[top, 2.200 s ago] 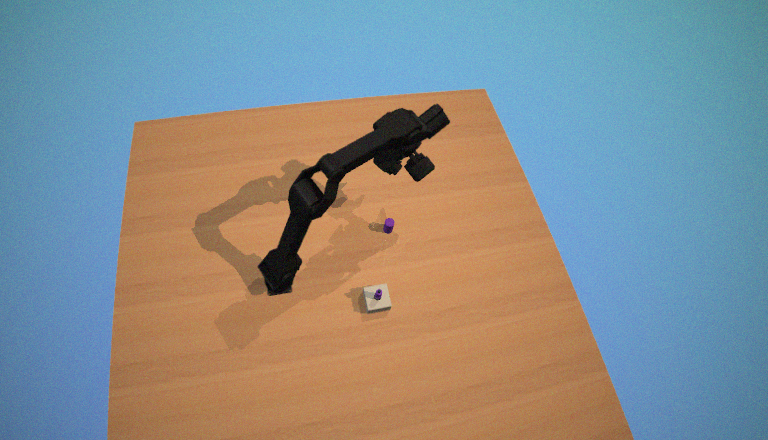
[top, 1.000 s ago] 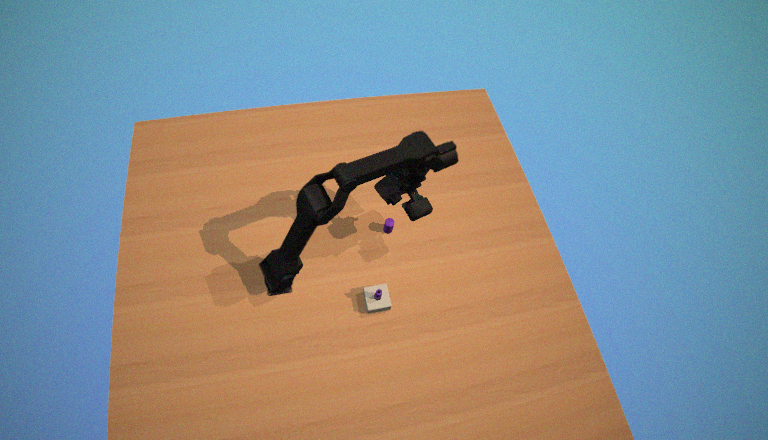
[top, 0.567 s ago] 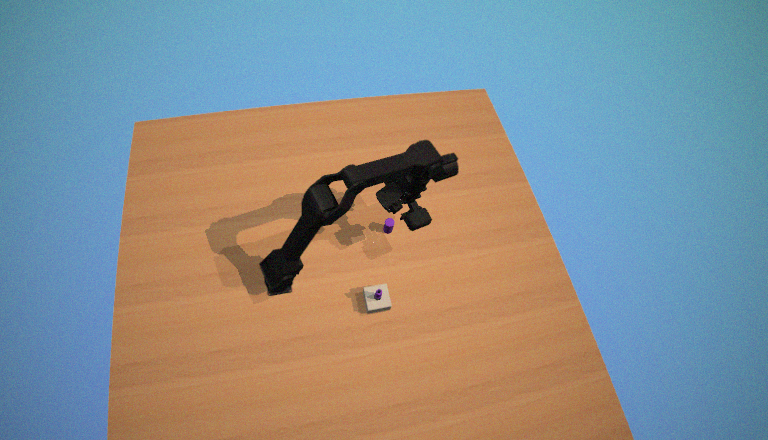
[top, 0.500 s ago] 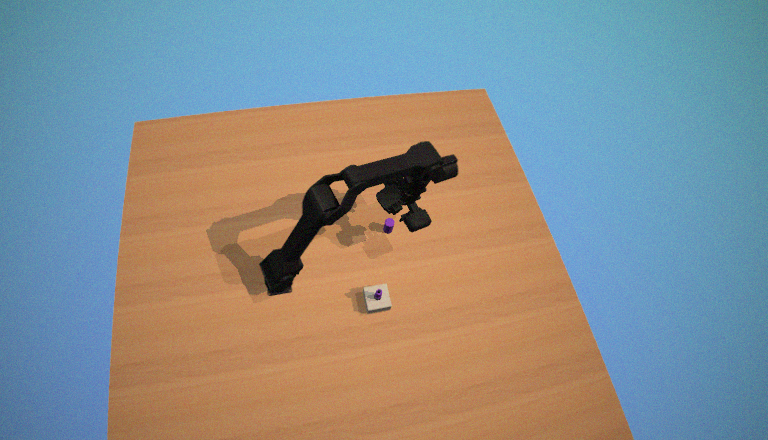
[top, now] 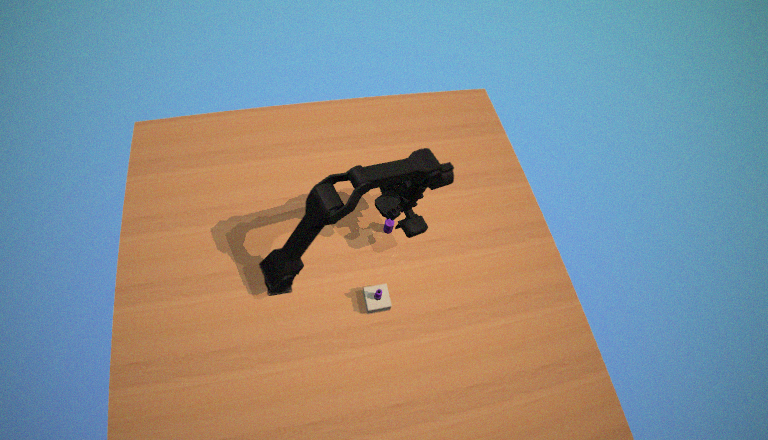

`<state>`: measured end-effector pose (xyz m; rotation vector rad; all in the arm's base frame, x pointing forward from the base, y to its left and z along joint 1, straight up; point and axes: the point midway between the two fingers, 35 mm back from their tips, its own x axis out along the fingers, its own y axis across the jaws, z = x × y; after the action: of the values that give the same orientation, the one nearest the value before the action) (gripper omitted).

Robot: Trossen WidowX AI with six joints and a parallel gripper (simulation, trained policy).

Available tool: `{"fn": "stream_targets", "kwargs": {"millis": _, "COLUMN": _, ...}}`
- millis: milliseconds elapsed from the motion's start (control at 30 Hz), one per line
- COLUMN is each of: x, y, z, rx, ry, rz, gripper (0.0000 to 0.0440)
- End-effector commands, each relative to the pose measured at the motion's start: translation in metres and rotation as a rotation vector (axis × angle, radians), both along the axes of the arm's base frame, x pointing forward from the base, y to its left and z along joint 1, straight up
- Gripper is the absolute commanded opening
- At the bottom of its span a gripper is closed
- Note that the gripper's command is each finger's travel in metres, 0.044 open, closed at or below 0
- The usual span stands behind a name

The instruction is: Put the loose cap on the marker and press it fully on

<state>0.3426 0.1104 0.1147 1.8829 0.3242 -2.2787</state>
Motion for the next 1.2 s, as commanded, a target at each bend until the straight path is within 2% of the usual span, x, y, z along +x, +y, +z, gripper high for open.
{"fn": "stream_targets", "kwargs": {"millis": 0, "x": -0.003, "y": 0.001, "z": -0.009, "rx": -0.012, "ry": 0.015, "rz": 0.015, "gripper": 0.0299}}
{"fn": "stream_targets", "kwargs": {"millis": 567, "x": -0.009, "y": 0.005, "z": -0.044, "rx": -0.041, "ry": 0.036, "rz": 0.045, "gripper": 0.0275}}
{"fn": "stream_targets", "kwargs": {"millis": 700, "x": -0.011, "y": 0.005, "z": -0.050, "rx": -0.051, "ry": 0.035, "rz": 0.052, "gripper": 0.0258}}
{"fn": "stream_targets", "kwargs": {"millis": 800, "x": -0.012, "y": 0.004, "z": -0.054, "rx": -0.058, "ry": 0.031, "rz": 0.057, "gripper": 0.0227}}
{"fn": "stream_targets", "kwargs": {"millis": 1000, "x": -0.014, "y": 0.001, "z": -0.045, "rx": -0.065, "ry": 0.001, "rz": 0.061, "gripper": 0.0073}}
{"fn": "stream_targets", "kwargs": {"millis": 1167, "x": -0.012, "y": -0.006, "z": -0.027, "rx": -0.072, "ry": -0.037, "rz": 0.050, "gripper": 0.0062}}
